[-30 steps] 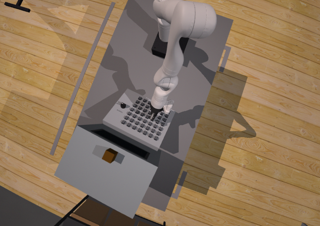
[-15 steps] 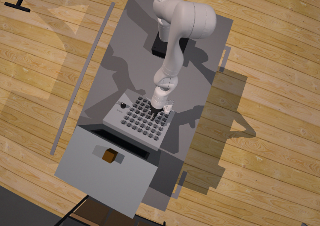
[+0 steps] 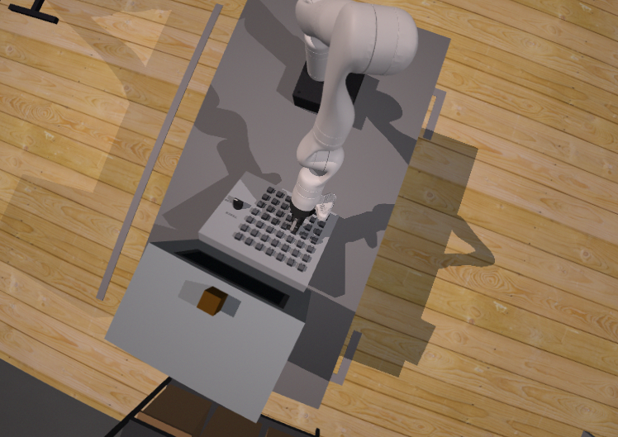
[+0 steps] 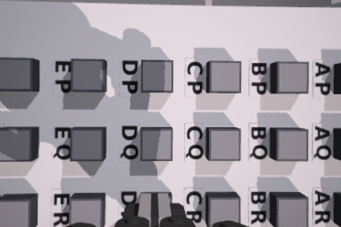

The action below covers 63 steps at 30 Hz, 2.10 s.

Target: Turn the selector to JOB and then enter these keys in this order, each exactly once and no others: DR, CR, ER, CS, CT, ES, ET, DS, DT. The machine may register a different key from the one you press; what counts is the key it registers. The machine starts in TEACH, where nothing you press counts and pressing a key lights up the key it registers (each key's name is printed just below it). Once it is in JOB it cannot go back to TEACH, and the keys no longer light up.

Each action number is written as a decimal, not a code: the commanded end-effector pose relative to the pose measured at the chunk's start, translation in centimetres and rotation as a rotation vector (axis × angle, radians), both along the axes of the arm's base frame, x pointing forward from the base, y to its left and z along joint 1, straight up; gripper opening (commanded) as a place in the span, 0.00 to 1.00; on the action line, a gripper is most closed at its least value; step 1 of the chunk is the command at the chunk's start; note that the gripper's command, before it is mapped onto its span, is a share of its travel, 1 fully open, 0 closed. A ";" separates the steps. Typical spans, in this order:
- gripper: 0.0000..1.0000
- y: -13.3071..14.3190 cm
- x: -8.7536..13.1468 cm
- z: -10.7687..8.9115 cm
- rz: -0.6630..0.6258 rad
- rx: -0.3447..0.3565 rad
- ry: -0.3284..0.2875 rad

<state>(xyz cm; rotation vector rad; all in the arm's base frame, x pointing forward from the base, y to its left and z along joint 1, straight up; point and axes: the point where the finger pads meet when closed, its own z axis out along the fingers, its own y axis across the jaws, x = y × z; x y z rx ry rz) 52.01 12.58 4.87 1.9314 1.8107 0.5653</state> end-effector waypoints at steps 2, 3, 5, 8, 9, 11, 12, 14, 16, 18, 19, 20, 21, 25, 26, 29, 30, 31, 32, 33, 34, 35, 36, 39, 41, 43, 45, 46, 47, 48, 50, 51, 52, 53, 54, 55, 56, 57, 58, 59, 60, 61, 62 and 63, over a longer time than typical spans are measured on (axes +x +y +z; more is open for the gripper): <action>0.10 0.0 0.1 0.1 0.000 0.001 -0.002; 0.10 0.0 0.1 0.1 0.000 0.001 -0.002; 0.10 0.0 0.1 0.1 0.000 0.001 -0.002; 0.10 0.0 0.1 0.1 0.000 0.001 -0.002; 0.10 0.0 0.1 0.0 0.000 0.001 -0.002; 0.10 0.0 0.1 0.0 0.000 0.001 -0.002; 0.10 0.0 0.1 0.0 0.000 0.001 -0.002; 0.10 0.0 0.1 0.0 0.000 0.001 -0.002; 0.10 0.0 0.1 0.0 0.000 0.001 -0.002; 0.10 0.0 0.1 0.0 0.000 0.001 -0.002; 0.10 0.0 0.1 0.0 0.000 0.001 -0.002; 0.10 0.0 0.1 0.0 0.000 0.001 -0.002; 0.10 0.0 0.1 0.0 0.000 0.001 -0.002; 0.10 0.0 0.1 0.0 0.000 0.001 -0.002; 0.10 0.0 0.1 0.0 0.000 0.001 -0.002; 0.10 0.0 0.1 0.0 0.000 0.001 -0.002; 0.10 0.0 0.1 0.0 0.000 0.001 -0.002; 0.10 0.0 0.1 0.0 0.000 0.001 -0.002; 0.10 0.0 0.1 0.0 0.000 0.001 -0.002; 0.10 0.0 0.1 0.0 0.000 0.001 -0.002; 0.10 0.0 0.1 0.0 0.000 0.001 -0.002; 0.10 0.0 0.1 0.0 0.000 0.001 -0.002; 0.10 0.0 0.1 0.0 0.000 0.001 -0.002; 0.10 0.0 0.1 0.0 0.000 0.001 -0.002; 0.10 0.0 0.1 0.0 0.000 0.001 -0.002; 0.10 0.0 0.1 0.0 0.000 0.001 -0.002; 0.10 0.0 0.1 0.0 0.000 0.001 -0.002; 0.10 0.0 0.1 0.0 0.000 0.001 -0.002; 0.10 0.0 0.1 0.0 0.000 0.001 -0.002; 0.10 0.0 0.1 0.1 0.000 0.001 -0.002; 0.10 0.0 0.0 0.2 0.000 0.001 -0.002; 0.10 0.0 -0.1 0.3 0.000 0.001 -0.002; 0.10 0.0 -0.1 0.3 0.000 0.001 -0.002; 0.10 0.0 -0.2 0.4 0.000 0.001 -0.002; 0.10 0.0 -0.3 0.5 0.000 0.001 -0.002; 0.10 0.0 -0.4 0.7 0.000 0.001 -0.002; 0.10 0.0 -0.4 0.8 0.000 0.001 -0.002; 0.10 0.0 -0.4 0.8 0.000 0.001 -0.002; 0.10 0.0 -0.4 0.8 0.000 0.001 -0.002; 0.10 0.0 -0.5 0.9 0.000 0.001 -0.002; 0.10 0.1 -0.6 1.1 0.000 0.001 -0.002; 0.10 0.1 -0.7 1.2 0.000 0.001 -0.002; 0.10 0.1 -0.8 1.3 0.000 0.001 -0.002; 0.10 0.1 -0.9 1.5 0.000 0.001 -0.002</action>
